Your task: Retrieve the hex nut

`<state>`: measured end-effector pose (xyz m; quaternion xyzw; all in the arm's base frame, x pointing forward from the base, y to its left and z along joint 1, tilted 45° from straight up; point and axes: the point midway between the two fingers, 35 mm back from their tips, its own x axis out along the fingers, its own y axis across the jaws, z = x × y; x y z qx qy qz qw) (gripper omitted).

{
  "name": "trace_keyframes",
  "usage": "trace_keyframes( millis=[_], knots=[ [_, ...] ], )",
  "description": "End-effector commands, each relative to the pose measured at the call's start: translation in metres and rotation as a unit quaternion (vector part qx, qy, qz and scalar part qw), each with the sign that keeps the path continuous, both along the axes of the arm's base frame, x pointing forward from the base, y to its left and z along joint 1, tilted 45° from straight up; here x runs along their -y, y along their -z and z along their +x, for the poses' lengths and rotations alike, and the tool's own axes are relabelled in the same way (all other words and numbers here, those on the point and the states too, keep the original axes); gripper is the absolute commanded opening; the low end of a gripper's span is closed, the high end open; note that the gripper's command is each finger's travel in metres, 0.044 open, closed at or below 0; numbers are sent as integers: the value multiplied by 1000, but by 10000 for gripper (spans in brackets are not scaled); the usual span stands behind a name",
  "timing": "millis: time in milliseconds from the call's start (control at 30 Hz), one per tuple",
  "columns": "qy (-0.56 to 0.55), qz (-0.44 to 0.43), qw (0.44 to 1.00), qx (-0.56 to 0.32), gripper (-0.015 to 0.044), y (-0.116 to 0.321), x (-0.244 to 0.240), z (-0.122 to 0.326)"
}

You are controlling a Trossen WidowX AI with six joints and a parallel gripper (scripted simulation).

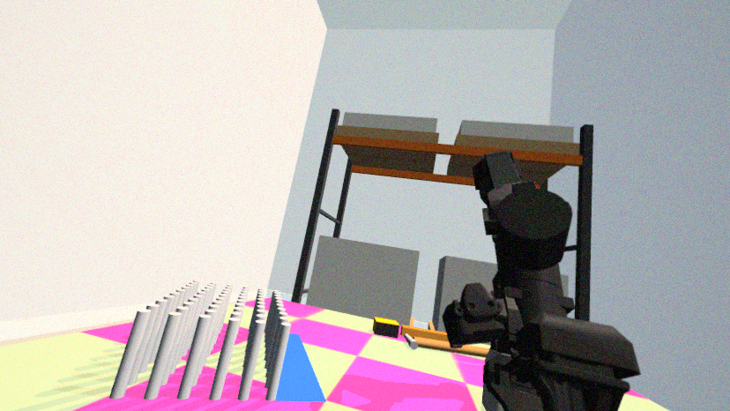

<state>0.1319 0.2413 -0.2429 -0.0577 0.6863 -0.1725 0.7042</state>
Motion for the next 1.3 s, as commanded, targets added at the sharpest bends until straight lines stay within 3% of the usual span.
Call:
trace_keyframes(
  millis=[0, 567, 900, 1100, 1267],
  knots=[
    [2, -1, 1000, -2, 440, 0, 1, -1],
    [1, -3, 1000, 0, 440, 0, 0, -2],
    [-69, -103, 980, 157, 440, 9, -16, -86],
    [-76, -106, 977, 171, 440, 10, -16, -92],
    [-76, -106, 977, 171, 309, 10, -16, -92]
  ],
)
